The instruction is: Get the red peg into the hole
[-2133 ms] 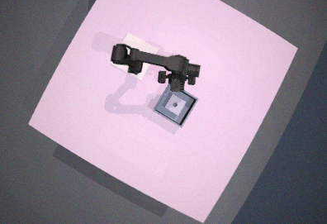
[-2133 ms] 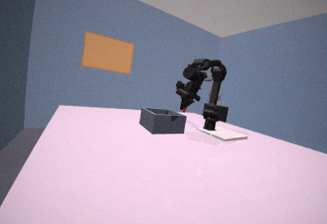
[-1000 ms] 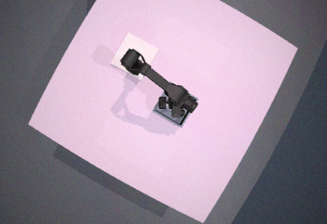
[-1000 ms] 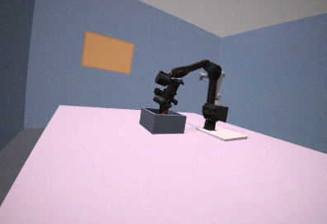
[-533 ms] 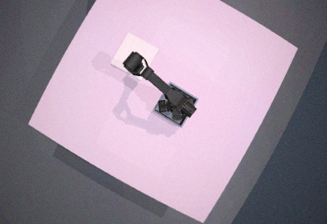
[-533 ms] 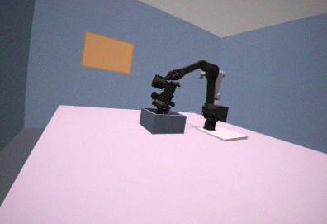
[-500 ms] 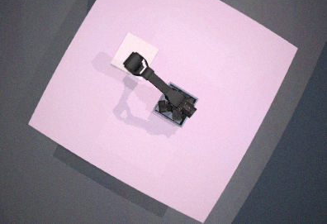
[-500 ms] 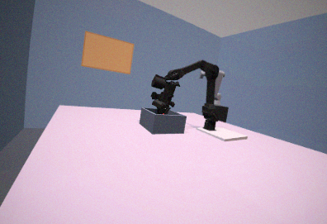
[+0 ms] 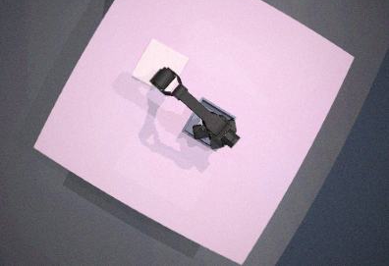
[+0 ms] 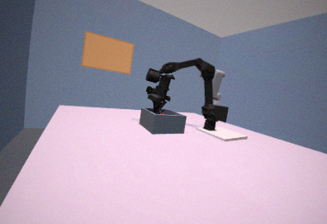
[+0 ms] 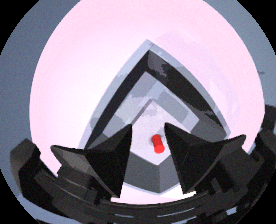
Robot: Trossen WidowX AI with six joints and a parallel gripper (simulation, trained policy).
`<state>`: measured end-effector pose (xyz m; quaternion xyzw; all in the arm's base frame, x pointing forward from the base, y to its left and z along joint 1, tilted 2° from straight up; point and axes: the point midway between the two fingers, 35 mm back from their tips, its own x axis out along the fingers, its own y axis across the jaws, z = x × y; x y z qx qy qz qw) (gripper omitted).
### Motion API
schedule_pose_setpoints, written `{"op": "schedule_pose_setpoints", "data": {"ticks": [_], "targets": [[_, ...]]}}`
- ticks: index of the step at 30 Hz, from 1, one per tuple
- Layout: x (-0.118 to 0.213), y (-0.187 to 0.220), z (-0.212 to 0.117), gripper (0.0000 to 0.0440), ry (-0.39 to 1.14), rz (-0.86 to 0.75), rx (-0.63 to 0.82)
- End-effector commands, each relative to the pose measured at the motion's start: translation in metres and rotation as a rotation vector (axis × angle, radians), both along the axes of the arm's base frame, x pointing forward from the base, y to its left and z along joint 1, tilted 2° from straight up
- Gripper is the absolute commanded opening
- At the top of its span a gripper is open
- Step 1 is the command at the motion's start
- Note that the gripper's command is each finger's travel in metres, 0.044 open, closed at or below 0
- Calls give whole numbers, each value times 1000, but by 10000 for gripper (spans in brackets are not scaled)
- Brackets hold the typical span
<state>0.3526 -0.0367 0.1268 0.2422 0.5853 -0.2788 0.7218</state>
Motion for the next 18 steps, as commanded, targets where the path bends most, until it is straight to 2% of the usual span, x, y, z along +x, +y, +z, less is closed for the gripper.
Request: {"op": "schedule_pose_setpoints", "data": {"ticks": [1,18], "targets": [[7,2,6,191,20,2,21],[26,14,45,218,158,-69,92]]}}
